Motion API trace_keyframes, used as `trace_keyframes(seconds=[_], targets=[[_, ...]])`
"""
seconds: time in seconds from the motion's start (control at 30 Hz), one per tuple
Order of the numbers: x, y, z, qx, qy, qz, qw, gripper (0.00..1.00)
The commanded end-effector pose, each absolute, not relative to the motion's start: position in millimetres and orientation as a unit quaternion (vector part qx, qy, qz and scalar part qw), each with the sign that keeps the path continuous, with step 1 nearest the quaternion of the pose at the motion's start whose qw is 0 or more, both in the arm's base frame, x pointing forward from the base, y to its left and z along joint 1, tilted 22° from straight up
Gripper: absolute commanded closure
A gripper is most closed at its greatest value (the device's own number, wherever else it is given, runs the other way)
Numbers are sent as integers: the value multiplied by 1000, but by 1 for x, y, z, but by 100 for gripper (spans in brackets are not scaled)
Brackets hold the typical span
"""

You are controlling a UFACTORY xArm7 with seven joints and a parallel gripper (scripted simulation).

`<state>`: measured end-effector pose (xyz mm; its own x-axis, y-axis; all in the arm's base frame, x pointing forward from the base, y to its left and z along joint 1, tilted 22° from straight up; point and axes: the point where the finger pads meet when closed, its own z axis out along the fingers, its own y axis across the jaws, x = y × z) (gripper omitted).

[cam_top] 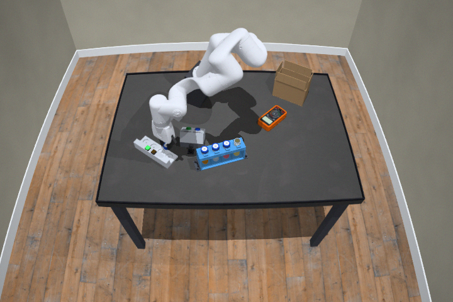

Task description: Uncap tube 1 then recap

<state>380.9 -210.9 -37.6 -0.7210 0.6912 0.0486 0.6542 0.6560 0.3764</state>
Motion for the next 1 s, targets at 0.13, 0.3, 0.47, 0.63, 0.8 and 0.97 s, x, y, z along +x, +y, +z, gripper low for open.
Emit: trace_keyframes(seconds=[0.13,0.3,0.47,0.63,0.8,0.97], targets=[[375,-220,-12,371,909,186,51,100],[370,-228,11,371,909,186,51,100],[370,-213,21,445,874,190,35,100],[372,-190,29,485,853,191,26,100],[376,-150,43,485,853,191,26,100],[379,-111,56,485,853,191,26,100]])
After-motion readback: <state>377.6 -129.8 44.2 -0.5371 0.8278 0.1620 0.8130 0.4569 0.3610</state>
